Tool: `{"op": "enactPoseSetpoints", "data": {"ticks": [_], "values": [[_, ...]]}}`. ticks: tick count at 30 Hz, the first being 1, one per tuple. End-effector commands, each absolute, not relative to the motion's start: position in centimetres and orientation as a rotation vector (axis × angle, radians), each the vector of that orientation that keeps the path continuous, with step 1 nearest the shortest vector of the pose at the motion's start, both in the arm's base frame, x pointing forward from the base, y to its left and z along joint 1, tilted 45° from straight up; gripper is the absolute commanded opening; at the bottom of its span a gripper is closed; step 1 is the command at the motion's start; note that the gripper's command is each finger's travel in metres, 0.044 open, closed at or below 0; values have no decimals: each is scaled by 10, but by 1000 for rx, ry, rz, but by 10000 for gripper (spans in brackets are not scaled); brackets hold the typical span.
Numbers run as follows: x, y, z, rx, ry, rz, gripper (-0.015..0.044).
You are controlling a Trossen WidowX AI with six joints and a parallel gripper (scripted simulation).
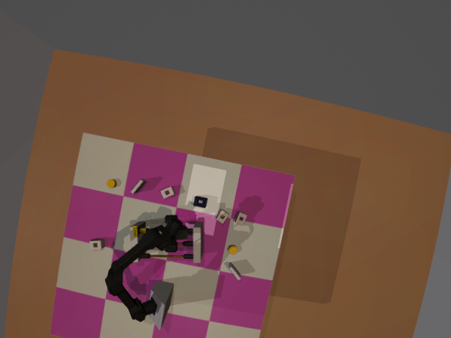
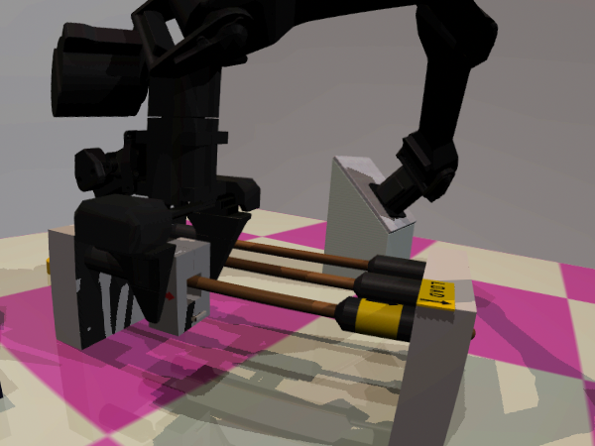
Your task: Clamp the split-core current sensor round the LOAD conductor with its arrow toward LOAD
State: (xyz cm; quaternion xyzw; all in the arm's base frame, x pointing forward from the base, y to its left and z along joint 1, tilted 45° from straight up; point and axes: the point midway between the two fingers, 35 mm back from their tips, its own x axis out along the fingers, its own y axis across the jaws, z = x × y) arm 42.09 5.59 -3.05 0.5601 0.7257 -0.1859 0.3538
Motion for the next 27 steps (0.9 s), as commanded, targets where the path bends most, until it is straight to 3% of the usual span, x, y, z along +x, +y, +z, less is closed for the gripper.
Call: {"op": "enactPoseSetpoints", "data": {"ticks": [1,8,15,27], "values": [[421,56,-30,1448,1876,-480,440],[422,54,-28,1449,1875,-480,440],[428,-16,42,1485,1832,-463,440],[414,-3,62,1294,1683,-433,440]]}}
